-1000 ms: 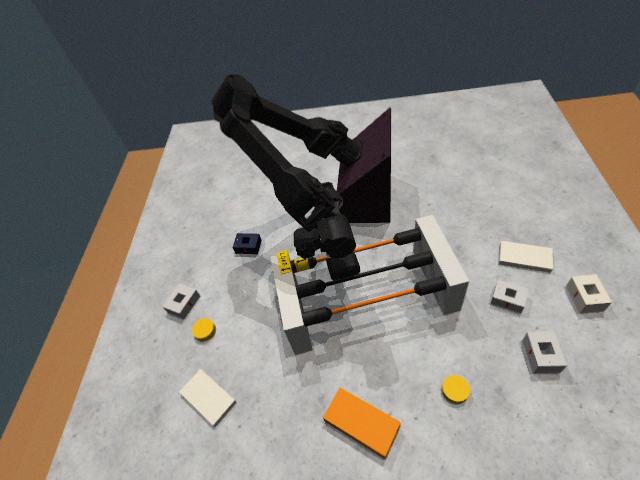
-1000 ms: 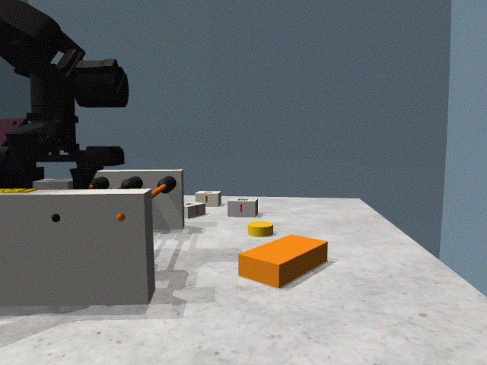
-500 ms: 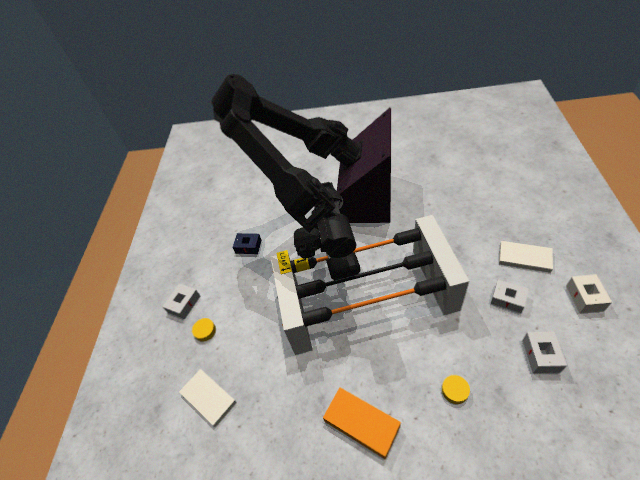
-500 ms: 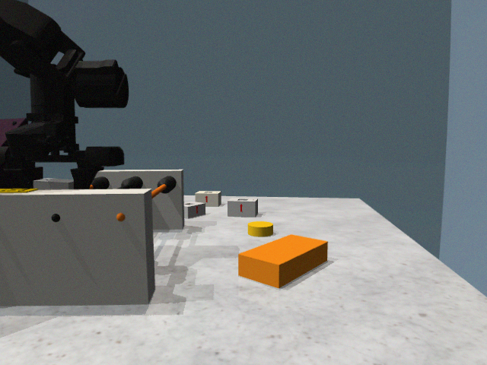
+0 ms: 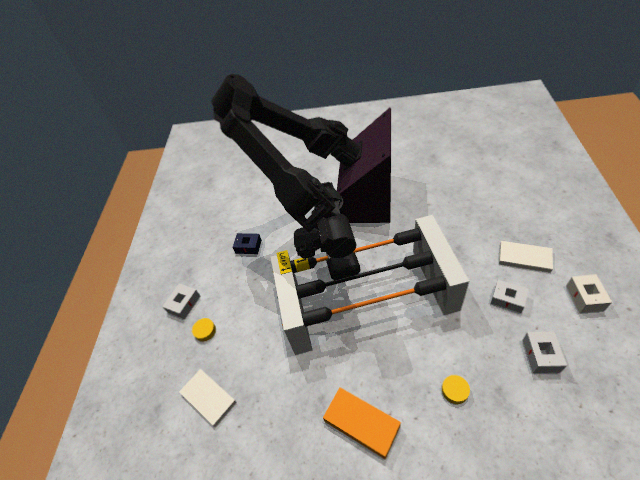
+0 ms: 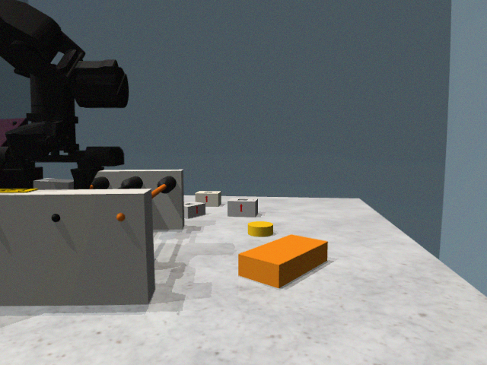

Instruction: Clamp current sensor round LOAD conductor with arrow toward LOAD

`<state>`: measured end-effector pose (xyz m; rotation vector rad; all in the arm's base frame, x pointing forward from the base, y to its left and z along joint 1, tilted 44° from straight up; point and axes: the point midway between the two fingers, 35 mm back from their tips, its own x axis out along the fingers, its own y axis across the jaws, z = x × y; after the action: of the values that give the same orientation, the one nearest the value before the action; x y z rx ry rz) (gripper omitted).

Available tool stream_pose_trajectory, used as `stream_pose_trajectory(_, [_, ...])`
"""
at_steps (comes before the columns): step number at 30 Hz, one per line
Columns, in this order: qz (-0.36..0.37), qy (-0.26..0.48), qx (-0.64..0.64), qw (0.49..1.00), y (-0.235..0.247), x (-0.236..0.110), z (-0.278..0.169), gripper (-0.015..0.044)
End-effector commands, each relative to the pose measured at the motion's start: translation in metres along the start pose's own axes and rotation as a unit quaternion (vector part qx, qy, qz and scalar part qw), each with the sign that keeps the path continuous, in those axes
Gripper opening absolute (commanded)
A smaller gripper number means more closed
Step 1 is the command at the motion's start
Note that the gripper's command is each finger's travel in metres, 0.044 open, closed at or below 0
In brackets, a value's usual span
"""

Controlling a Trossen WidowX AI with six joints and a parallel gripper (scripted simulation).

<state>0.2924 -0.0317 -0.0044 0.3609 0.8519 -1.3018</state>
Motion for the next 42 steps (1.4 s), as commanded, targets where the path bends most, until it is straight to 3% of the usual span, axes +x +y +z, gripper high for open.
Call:
stream_pose_trajectory(1, [-0.001, 0.0, 0.0, 1.0, 0.0, 0.0, 0.0, 0.0263])
stream_pose_trajectory(4, [-0.001, 0.0, 0.0, 1.0, 0.0, 0.0, 0.0, 0.0263])
stream_pose_trajectory(11, [-0.001, 0.0, 0.0, 1.0, 0.0, 0.0, 0.0, 0.044])
stream_pose_trajectory(20, [0.0, 0.0, 0.0, 1.0, 0.0, -0.003, 0.0, 0.044])
stream_pose_trajectory(27, [0.005, 0.003, 0.007, 1.0, 0.0, -0.104, -0.003, 0.044])
stream_pose_trajectory(42, [0.005, 0.003, 0.007, 1.0, -0.001, -0.107, -0.003, 0.044])
